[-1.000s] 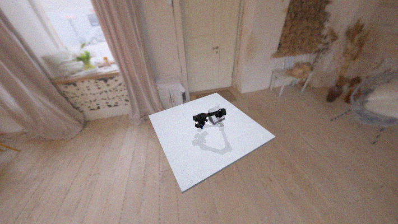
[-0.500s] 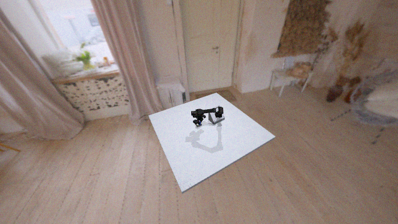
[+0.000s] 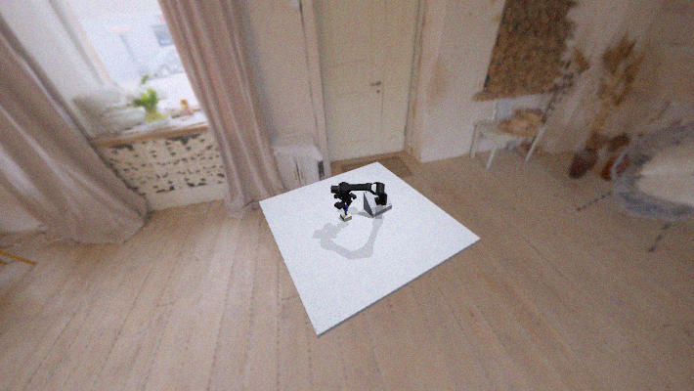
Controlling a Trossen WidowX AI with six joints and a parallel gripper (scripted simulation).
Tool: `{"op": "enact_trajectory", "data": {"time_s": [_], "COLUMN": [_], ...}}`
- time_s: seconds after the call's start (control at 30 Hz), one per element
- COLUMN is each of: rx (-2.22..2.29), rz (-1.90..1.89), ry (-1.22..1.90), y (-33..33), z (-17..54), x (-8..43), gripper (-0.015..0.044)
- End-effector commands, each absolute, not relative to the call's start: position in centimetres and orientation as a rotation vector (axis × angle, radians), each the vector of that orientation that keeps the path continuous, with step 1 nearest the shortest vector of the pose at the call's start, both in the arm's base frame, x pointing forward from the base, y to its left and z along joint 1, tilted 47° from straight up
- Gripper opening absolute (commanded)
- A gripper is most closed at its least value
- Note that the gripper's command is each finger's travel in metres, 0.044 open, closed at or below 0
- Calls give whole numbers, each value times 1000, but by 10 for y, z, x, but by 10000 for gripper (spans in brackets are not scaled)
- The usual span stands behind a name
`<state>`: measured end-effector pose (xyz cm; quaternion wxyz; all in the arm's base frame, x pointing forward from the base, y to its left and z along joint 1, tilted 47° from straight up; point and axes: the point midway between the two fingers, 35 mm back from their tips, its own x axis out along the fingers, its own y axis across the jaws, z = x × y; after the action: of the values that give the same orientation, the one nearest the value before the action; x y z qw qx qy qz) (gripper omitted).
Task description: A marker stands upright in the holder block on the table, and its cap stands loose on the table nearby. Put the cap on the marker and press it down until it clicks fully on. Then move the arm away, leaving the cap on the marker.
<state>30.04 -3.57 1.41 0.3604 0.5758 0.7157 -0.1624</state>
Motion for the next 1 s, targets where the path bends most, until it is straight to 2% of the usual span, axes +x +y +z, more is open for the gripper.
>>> {"op": "enact_trajectory", "data": {"time_s": [0.0,0.2,0.97], "rx": [1482,1485,1486], "rz": [-414,-402,-402], "ry": [1849,1855,1855], "y": [-51,-66,-47], "z": [8,2,-18], "x": [297,291,290], "gripper": [0,0,0]}}
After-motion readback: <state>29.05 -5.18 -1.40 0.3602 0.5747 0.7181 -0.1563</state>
